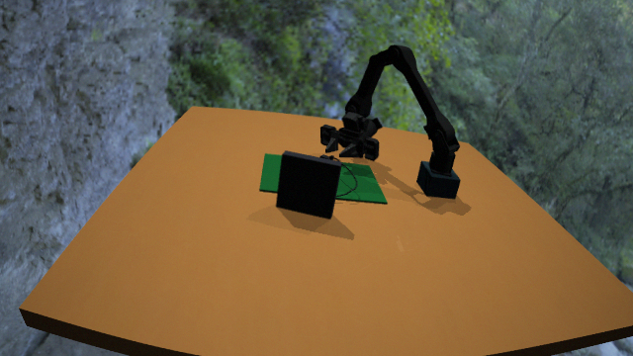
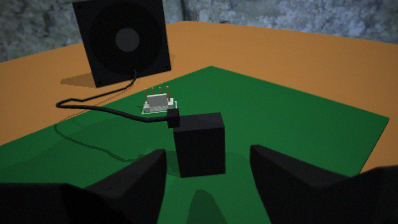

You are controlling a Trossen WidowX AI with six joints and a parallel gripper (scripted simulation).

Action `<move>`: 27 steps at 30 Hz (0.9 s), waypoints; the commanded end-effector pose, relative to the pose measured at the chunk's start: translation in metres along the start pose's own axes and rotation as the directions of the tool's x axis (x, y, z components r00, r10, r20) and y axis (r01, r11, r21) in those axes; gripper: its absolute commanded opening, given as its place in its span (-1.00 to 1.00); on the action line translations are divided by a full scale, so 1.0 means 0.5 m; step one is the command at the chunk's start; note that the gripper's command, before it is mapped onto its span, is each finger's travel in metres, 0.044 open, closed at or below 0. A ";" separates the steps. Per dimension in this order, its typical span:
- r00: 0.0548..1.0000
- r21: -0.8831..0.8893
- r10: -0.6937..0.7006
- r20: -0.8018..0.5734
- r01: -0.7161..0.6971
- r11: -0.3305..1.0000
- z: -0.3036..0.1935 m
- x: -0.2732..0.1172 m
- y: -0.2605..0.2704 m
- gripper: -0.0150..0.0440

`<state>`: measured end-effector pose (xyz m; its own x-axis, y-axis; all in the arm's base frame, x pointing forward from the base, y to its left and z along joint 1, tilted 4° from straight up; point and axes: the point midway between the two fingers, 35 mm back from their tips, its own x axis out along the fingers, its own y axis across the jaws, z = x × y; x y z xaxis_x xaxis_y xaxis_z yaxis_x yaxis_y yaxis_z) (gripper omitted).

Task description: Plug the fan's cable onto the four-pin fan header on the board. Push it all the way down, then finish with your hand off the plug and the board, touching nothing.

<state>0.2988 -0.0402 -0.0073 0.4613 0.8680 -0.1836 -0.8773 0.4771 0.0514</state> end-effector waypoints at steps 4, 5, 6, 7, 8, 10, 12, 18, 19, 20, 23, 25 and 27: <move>1.000 0.000 0.001 -0.006 -0.001 1.000 0.013 -0.037 -0.001 0.20; 1.000 0.001 0.002 -0.005 -0.002 1.000 0.015 -0.041 -0.001 0.20; 1.000 0.002 0.002 -0.004 -0.002 1.000 0.017 -0.046 -0.001 0.20; 1.000 0.004 0.003 -0.003 -0.003 1.000 0.020 -0.051 0.000 0.20; 1.000 0.005 0.004 -0.002 -0.004 1.000 0.022 -0.056 0.000 0.20; 1.000 0.007 0.005 0.001 -0.005 1.000 0.027 -0.066 0.001 0.20; 1.000 0.008 0.007 0.005 -0.007 1.000 0.033 -0.076 0.002 0.20; 1.000 0.012 0.012 0.023 -0.012 1.000 0.052 -0.106 0.004 0.20; 1.000 0.013 0.013 0.027 -0.013 1.000 0.056 -0.111 0.005 0.20; 0.999 0.013 0.013 0.031 -0.014 1.000 0.060 -0.116 0.005 0.20; 0.999 0.014 0.014 0.038 -0.015 1.000 0.065 -0.124 0.006 0.20; 0.999 0.018 0.029 0.029 -0.029 0.999 0.066 -0.121 0.009 0.20; 0.998 0.031 0.068 0.002 -0.068 0.997 0.068 -0.114 0.016 0.20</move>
<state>0.2713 -0.0848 0.0335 0.4432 0.8827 -0.1562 -0.8853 0.4584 0.0779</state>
